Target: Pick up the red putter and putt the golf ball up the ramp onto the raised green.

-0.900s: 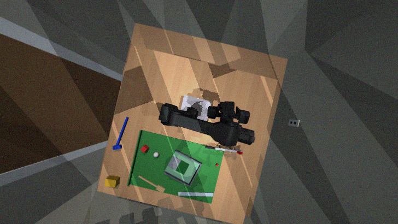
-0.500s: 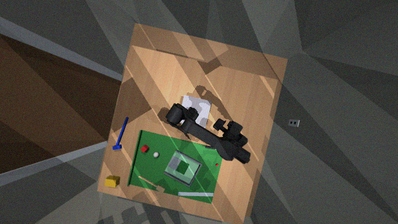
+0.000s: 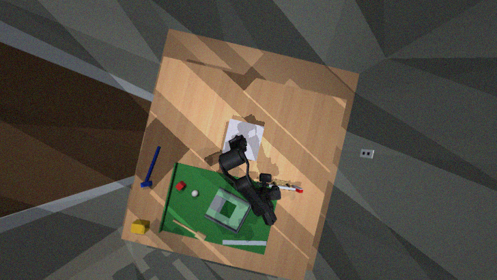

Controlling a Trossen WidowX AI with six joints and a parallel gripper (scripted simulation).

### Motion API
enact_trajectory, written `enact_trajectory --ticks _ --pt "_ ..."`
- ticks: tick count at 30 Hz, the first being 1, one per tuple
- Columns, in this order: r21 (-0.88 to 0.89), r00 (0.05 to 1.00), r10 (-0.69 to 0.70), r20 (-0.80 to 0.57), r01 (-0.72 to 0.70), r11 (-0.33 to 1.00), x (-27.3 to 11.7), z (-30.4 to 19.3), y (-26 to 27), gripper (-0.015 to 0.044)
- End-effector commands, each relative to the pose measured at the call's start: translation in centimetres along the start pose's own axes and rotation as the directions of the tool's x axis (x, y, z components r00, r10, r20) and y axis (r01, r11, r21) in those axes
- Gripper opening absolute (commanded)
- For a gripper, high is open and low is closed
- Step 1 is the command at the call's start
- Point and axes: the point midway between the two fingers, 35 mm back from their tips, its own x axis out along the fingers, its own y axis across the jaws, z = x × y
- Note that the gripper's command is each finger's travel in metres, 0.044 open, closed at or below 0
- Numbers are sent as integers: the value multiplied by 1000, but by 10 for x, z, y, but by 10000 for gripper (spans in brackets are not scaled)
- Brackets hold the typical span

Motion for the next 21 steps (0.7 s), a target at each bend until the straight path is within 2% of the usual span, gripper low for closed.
enact_trajectory --ticks 1,7,21 --pt "112 999 -31 -36 35 993 11 -24 -12 440" --pt "112 999 -31 -36 35 993 12 -27 -9 440" --pt "112 999 -31 -36 34 993 54 -40 -8 440"
